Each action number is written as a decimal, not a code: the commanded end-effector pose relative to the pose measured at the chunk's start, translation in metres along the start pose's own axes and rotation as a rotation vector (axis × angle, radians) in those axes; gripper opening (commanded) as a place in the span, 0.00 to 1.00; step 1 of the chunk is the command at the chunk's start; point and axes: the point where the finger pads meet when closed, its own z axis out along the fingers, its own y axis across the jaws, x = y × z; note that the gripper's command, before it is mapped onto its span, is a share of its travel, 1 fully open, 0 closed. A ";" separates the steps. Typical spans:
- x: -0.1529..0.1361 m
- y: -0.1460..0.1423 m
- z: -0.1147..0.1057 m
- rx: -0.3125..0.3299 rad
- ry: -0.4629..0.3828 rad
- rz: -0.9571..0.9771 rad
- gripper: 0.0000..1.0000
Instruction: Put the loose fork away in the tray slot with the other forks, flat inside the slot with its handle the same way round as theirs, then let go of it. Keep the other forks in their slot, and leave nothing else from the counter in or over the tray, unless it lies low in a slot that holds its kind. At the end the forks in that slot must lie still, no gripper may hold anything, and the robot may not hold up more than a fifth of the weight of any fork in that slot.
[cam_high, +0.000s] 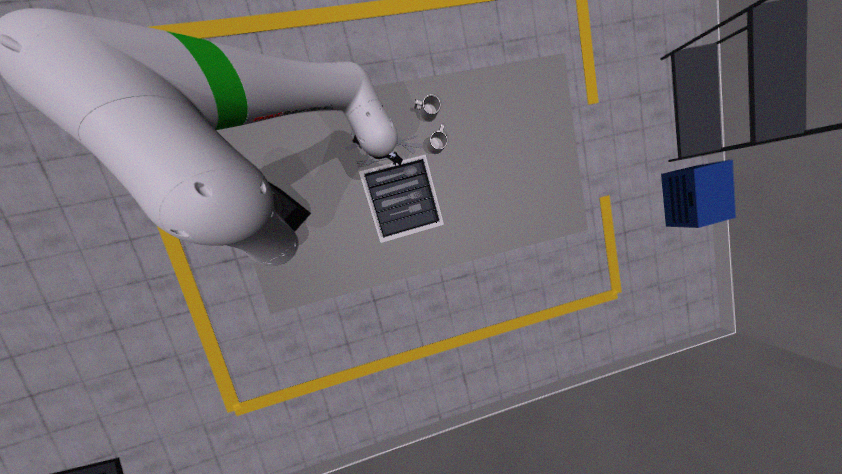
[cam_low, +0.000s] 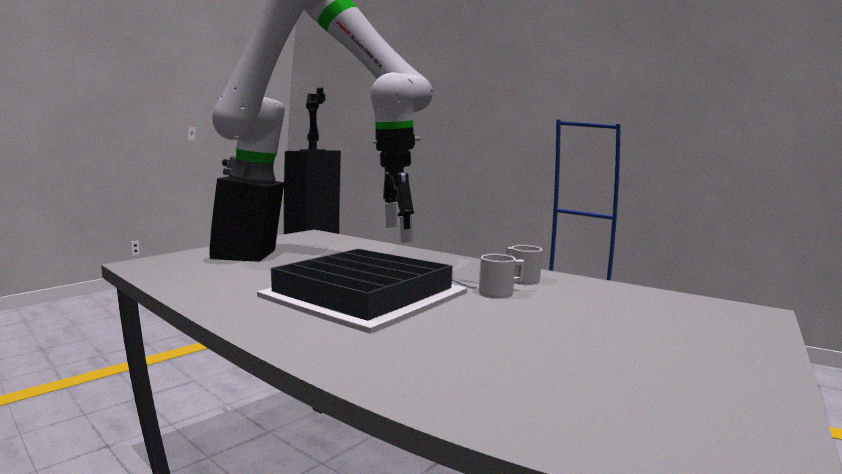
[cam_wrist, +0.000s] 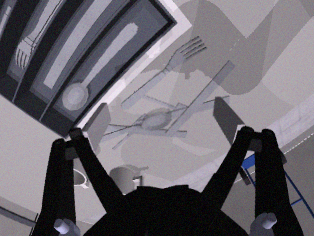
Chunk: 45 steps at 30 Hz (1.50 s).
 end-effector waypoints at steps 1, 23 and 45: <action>0.000 0.000 0.002 0.039 0.017 0.276 1.00; 0.001 -0.001 0.002 0.124 0.053 0.889 0.18; 0.001 -0.001 0.002 0.124 0.053 0.889 0.18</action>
